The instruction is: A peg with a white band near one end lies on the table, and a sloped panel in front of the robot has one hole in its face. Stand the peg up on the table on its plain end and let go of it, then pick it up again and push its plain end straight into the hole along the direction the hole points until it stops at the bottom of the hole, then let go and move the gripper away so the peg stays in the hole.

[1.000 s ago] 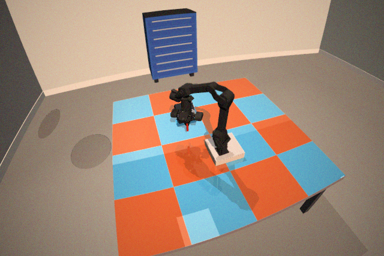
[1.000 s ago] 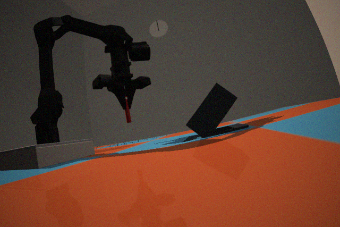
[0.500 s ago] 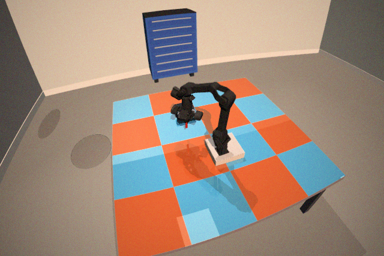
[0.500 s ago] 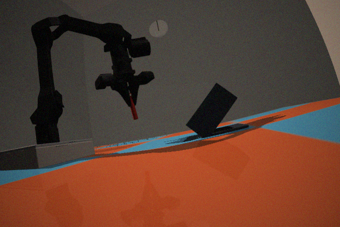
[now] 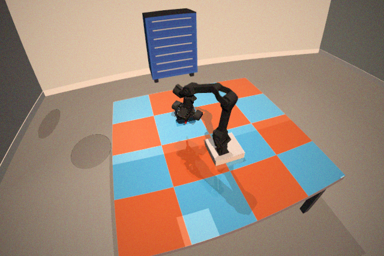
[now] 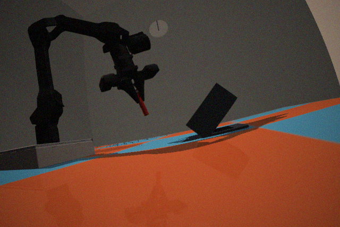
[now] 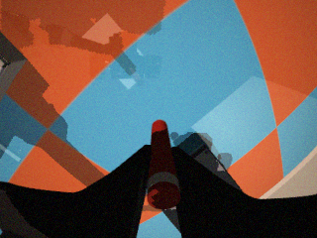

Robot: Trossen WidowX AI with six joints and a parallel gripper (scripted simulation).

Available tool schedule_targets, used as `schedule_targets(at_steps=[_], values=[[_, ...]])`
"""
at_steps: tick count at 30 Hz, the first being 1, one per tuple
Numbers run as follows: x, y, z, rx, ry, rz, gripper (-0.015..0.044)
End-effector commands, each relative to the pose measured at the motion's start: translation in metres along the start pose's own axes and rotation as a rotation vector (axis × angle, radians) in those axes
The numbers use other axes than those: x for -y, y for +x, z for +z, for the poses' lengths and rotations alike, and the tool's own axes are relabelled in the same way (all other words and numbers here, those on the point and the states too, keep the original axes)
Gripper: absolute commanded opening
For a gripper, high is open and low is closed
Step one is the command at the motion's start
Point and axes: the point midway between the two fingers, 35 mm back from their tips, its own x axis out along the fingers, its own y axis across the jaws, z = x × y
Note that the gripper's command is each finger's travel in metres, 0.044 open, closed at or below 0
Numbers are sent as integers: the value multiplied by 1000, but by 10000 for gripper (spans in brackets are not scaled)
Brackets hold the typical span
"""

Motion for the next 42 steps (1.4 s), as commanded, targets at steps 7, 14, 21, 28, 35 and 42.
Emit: schedule_targets(at_steps=[7,14,21,28,35,42], values=[[8,-1,-19,-70,104,-84,0],[13,-2,-31,-112,172,-141,0],[17,-5,-44,-154,241,-200,0],[21,-8,-57,-194,310,-259,0],[24,-13,-70,-233,379,-319,0],[26,-13,-77,-251,412,-348,0]])
